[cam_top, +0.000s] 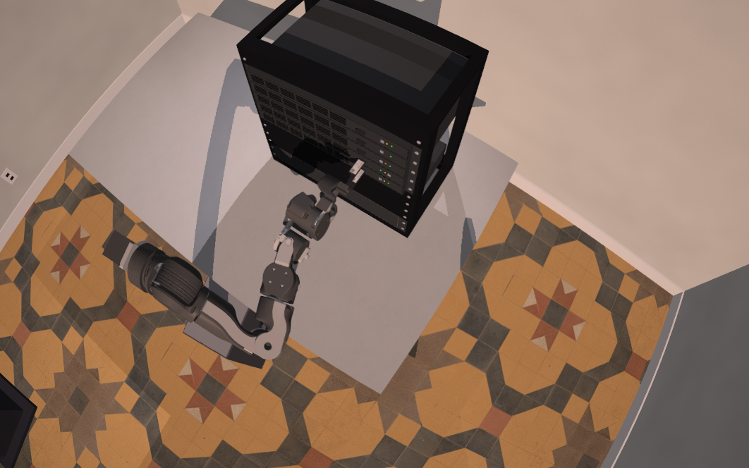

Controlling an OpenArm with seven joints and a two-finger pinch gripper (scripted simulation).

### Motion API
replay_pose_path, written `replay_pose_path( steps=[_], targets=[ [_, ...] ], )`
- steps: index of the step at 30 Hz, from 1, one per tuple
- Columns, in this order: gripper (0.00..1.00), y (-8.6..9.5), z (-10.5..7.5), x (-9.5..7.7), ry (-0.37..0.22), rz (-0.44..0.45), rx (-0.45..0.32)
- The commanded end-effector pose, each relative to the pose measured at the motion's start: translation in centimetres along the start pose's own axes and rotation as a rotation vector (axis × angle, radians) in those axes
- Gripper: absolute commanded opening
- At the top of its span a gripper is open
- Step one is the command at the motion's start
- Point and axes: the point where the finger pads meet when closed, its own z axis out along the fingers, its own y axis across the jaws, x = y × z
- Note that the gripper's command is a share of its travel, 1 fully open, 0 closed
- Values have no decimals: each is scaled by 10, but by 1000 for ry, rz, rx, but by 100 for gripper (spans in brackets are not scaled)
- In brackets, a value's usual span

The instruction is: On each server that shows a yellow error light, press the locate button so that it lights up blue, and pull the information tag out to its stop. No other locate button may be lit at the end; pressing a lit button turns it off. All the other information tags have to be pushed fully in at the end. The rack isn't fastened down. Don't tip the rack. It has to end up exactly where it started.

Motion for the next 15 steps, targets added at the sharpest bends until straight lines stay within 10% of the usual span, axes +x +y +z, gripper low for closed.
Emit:
replay_pose_path(
  steps=[1, 15],
  targets=[
    [10, -1, 0, 0, 2, -3, 6],
    [10, -2, 43, 1, 3, -2, 6]
  ],
)
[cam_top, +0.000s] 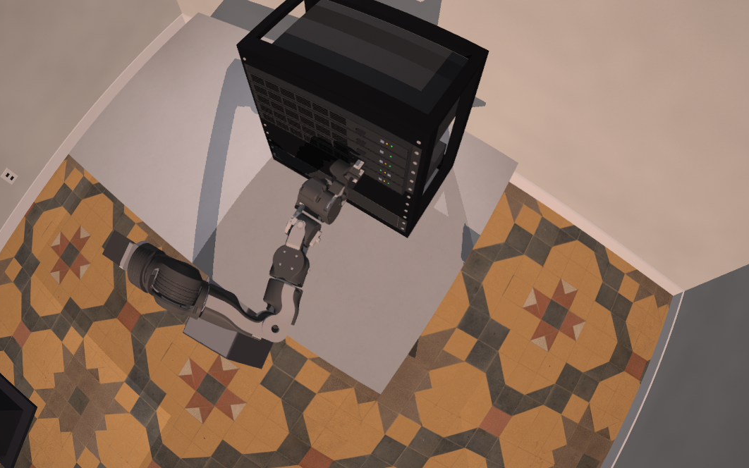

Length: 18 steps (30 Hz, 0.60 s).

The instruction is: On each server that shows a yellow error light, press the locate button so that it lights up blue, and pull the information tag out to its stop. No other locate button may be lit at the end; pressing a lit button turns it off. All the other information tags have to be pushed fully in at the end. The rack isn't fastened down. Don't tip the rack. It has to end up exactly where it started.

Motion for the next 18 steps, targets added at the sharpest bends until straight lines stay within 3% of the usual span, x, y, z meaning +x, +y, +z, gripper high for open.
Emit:
replay_pose_path(
  steps=[1, 18],
  targets=[
    [10, -3, 4, 2, 10, -4, 11],
    [10, -6, 41, 3, 10, -5, 18]
  ],
)
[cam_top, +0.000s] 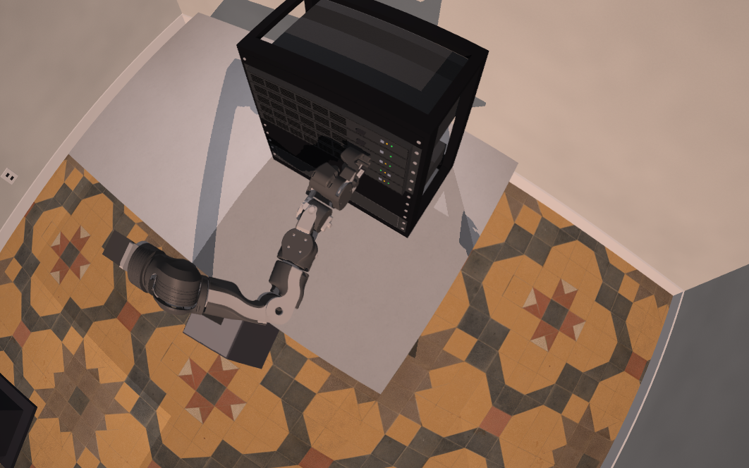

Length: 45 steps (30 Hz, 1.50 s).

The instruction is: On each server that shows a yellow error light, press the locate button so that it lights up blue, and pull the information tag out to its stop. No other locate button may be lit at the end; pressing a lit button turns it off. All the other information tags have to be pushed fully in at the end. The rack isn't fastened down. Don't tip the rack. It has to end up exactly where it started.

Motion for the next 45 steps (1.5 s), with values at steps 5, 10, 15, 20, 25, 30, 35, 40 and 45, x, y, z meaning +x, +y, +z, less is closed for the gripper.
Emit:
replay_pose_path(
  steps=[5, 10, 15, 20, 25, 30, 35, 40, 45],
  targets=[
    [10, -1, 1, 3, 9, -2, 3],
    [10, -1, 1, 3, 9, -2, 2],
    [10, -1, 1, 3, 9, -2, 2],
    [10, -1, 1, 3, 9, -2, 2],
    [10, 1, 1, 5, 11, -2, 0],
    [10, 2, 2, 5, 10, -2, 1],
    [10, 2, 2, 5, 10, -2, 1],
    [10, 2, 2, 5, 10, -2, 1],
    [10, 1, 3, 4, 8, -1, 3]
  ],
)
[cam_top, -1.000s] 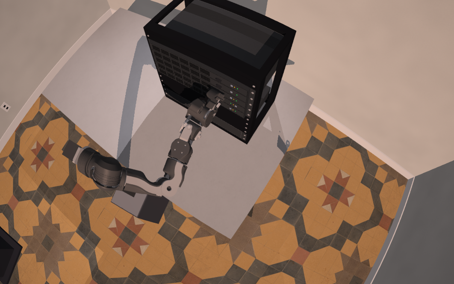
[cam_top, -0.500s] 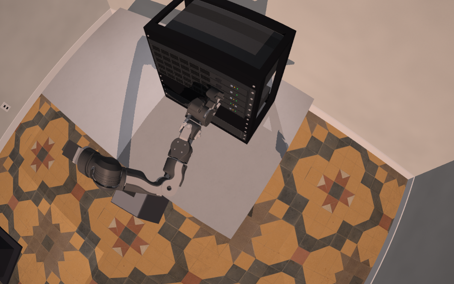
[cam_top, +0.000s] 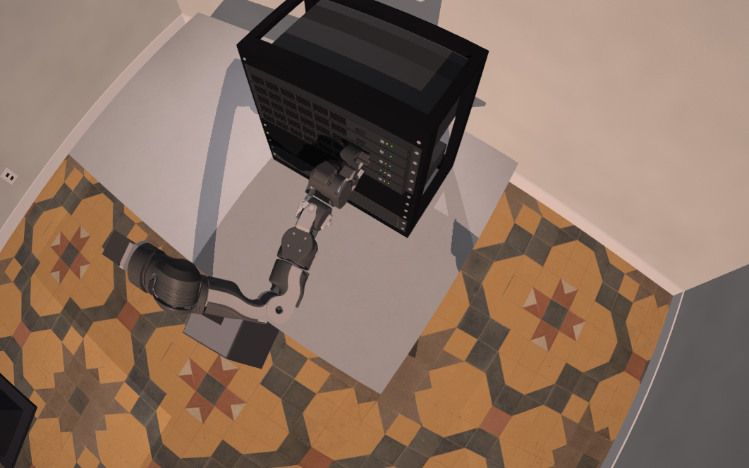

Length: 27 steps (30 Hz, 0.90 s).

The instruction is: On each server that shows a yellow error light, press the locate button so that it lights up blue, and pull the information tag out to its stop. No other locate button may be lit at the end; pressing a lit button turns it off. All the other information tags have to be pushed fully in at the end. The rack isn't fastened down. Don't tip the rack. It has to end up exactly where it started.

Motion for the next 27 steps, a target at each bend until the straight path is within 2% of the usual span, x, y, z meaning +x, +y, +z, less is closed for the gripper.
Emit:
replay_pose_path(
  steps=[1, 6, 21, 22, 27],
  targets=[
    [10, -2, 2, 1, 1, 0, 8],
    [10, -3, 8, 1, 1, 0, 8],
    [10, -2, 8, 1, 3, 0, 7],
    [0, -2, 8, 1, 3, 0, 7],
    [0, -2, 8, 1, 3, 0, 7]
  ],
)
